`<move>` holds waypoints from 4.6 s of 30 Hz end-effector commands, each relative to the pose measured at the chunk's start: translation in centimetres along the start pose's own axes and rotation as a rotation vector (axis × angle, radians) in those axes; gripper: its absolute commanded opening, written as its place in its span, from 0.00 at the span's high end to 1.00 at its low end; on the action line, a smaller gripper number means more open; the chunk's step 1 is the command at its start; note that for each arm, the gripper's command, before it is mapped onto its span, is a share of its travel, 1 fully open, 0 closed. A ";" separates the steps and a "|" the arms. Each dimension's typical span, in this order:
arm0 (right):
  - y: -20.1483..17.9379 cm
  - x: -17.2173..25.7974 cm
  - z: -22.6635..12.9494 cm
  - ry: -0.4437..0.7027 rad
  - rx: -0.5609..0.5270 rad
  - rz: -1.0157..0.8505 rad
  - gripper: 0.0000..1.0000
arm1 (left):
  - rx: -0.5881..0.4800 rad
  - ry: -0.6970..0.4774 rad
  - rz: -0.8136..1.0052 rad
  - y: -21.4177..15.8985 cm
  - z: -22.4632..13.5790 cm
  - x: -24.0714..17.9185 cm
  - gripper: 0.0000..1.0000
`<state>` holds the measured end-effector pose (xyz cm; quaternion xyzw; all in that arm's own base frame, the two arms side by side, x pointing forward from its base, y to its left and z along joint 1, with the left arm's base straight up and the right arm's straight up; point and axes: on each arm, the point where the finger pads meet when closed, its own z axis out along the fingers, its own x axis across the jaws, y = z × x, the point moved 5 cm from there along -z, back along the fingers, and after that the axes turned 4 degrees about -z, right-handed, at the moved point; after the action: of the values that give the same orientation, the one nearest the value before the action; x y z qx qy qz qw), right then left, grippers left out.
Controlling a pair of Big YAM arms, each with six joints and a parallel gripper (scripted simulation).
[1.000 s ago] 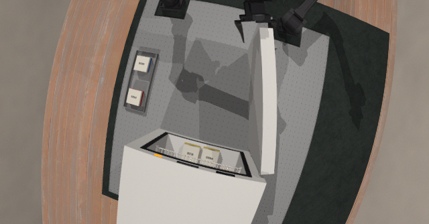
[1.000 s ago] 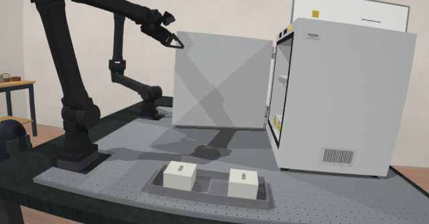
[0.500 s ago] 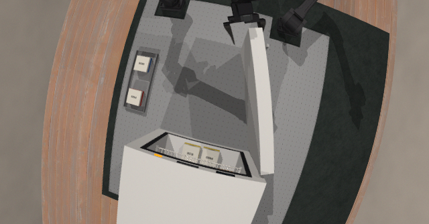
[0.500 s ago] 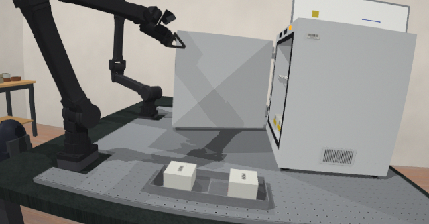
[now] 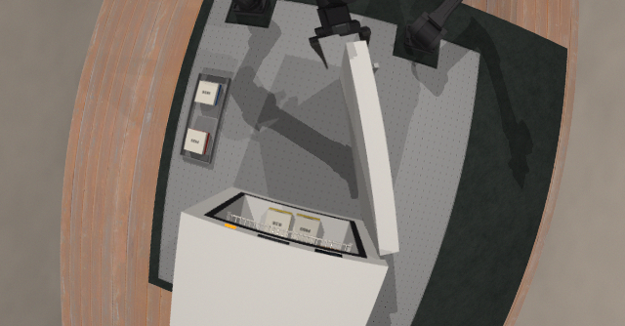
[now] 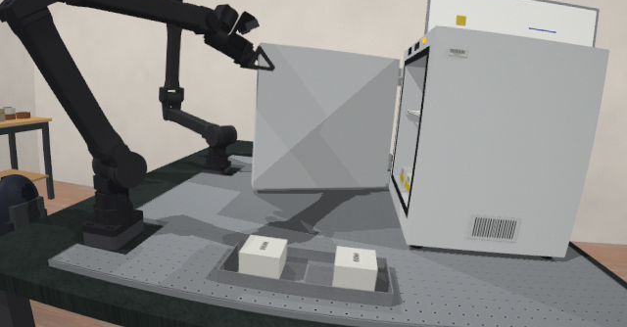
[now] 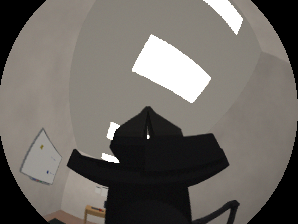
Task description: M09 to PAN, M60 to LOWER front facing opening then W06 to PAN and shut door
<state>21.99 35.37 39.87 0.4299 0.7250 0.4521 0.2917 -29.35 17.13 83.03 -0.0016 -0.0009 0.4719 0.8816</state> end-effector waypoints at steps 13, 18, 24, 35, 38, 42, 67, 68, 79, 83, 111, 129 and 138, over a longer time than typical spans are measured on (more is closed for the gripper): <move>0.4 -4.5 -0.1 0.059 -0.035 -0.046 0.00 | 0.033 0.002 -0.011 -1.5 0.4 0.1 1.00; 0.4 -5.9 0.0 0.073 -0.037 -0.055 0.00 | 0.033 0.002 -0.011 -1.5 0.4 0.1 1.00; 0.4 -7.6 0.1 0.101 -0.040 -0.071 0.00 | 0.033 0.002 -0.011 -1.5 0.4 0.1 1.00; 0.4 -10.2 0.3 0.149 -0.045 -0.099 0.00 | 0.033 0.002 -0.011 -1.5 0.4 0.1 1.00; 0.4 -11.1 0.4 0.163 -0.046 -0.108 0.00 | 0.033 0.002 -0.011 -1.5 0.4 0.1 1.00; 0.2 -12.2 0.9 0.183 -0.040 -0.121 0.00 | 0.033 0.002 -0.011 -1.5 0.4 0.1 1.00; 3.2 -18.4 1.4 0.301 -0.069 -0.193 0.00 | 0.033 0.002 -0.011 -1.5 0.4 0.1 1.00; 3.2 -18.6 1.5 0.302 -0.069 -0.194 0.00 | 0.033 0.002 -0.011 -1.5 0.4 0.1 1.00; 3.5 -21.4 2.6 0.347 -0.070 -0.222 0.00 | 0.033 0.002 -0.011 -1.5 0.4 0.1 1.00; 3.6 -22.3 2.9 0.375 -0.071 -0.238 0.00 | 0.033 0.002 -0.011 -1.5 0.4 0.1 1.00; 4.5 -29.4 6.2 0.499 -0.070 -0.308 0.00 | 0.033 0.002 -0.011 -1.5 0.4 0.1 1.00; 3.7 -29.7 6.8 0.508 -0.063 -0.300 0.00 | 0.033 0.002 -0.011 -1.5 0.4 0.1 1.00; 4.8 -30.7 7.0 0.505 -0.070 -0.312 0.00 | 0.033 0.002 -0.011 -1.5 0.4 0.1 1.00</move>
<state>42.13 12.54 39.24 0.1916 0.8211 0.5142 0.1572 -29.35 17.13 83.03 -0.0016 -0.0009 0.4719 0.8816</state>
